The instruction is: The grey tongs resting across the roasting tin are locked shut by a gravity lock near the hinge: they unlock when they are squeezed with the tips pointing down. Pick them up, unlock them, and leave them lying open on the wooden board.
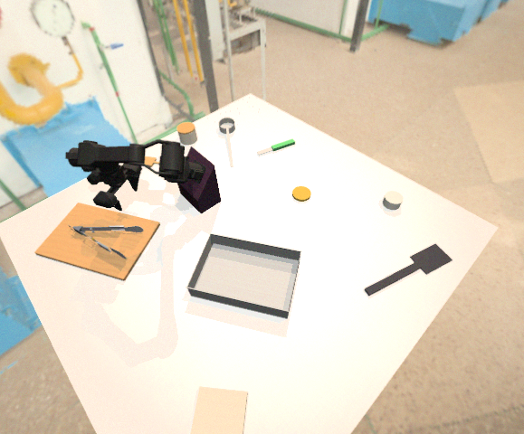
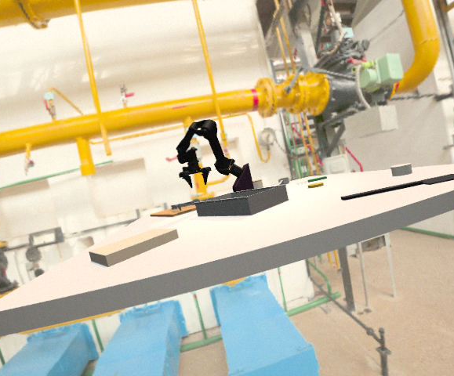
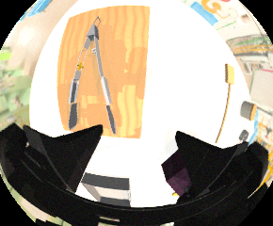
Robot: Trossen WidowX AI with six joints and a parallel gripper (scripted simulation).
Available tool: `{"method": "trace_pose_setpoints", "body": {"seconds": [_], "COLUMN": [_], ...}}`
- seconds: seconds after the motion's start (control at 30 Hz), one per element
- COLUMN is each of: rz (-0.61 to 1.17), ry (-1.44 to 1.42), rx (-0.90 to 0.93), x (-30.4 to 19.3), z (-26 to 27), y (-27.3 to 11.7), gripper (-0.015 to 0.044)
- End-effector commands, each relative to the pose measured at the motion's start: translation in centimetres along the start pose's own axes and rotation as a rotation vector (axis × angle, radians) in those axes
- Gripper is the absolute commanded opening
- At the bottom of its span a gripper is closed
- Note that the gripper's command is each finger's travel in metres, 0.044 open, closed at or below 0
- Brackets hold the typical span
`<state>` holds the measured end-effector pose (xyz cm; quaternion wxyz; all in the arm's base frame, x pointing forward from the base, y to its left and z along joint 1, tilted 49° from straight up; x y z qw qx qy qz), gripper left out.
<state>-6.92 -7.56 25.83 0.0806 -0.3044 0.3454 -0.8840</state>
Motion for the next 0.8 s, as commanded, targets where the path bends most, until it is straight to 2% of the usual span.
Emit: {"method": "trace_pose_setpoints", "body": {"seconds": [0.0, 0.17, 0.77], "rz": [0.000, -0.019, -0.021], "ry": [0.042, 0.107, 0.110], "rx": [-0.009, -0.002, -0.002], "x": [0.2, 0.4, 0.4], "z": [0.0, 0.3, 0.4], "y": [-1.6, -3.7, -3.8], "gripper": [0.0440, 0.0440, 0.0440]}}
Point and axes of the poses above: the point midway between the two fingers, 35 mm back from their tips, its own y axis out along the fingers, its own z axis across the jaws, x = y × z, the point moved 9 cm from there along -y, back along the fingers, and after that the axes turned 9 degrees about -y, right-handed, at the moved point
